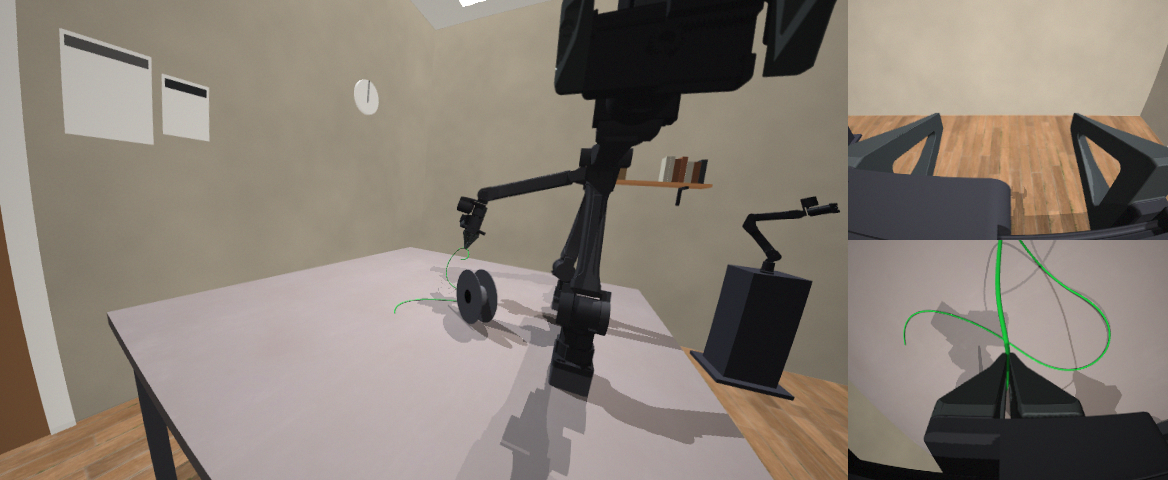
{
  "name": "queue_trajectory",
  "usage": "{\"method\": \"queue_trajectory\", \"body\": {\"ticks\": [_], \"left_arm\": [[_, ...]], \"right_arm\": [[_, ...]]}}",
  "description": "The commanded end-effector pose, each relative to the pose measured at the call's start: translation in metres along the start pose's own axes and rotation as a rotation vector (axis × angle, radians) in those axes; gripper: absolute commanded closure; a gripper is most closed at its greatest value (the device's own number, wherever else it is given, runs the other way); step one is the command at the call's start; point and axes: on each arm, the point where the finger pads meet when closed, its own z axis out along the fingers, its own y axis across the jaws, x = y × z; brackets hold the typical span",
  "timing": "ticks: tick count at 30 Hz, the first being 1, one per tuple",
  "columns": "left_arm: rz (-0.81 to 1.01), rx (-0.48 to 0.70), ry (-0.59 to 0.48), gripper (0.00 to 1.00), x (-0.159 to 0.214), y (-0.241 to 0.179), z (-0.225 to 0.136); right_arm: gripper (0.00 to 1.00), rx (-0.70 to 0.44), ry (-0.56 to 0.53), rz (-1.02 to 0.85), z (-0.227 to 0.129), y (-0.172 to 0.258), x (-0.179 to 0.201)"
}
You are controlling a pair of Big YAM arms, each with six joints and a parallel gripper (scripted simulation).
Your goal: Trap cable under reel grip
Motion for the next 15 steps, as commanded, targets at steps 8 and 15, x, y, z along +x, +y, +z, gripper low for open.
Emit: {"method": "queue_trajectory", "body": {"ticks": [8, 15], "left_arm": [[-0.009, -0.003, -0.031, 0.00, -0.010, 0.003, -0.001], [-0.009, -0.003, -0.031, 0.00, -0.010, 0.003, -0.001]], "right_arm": [[1.00, -0.047, -0.037, 0.033, 0.009, 0.115, 0.003], [1.00, -0.052, -0.047, 0.053, 0.000, 0.122, -0.005]]}}
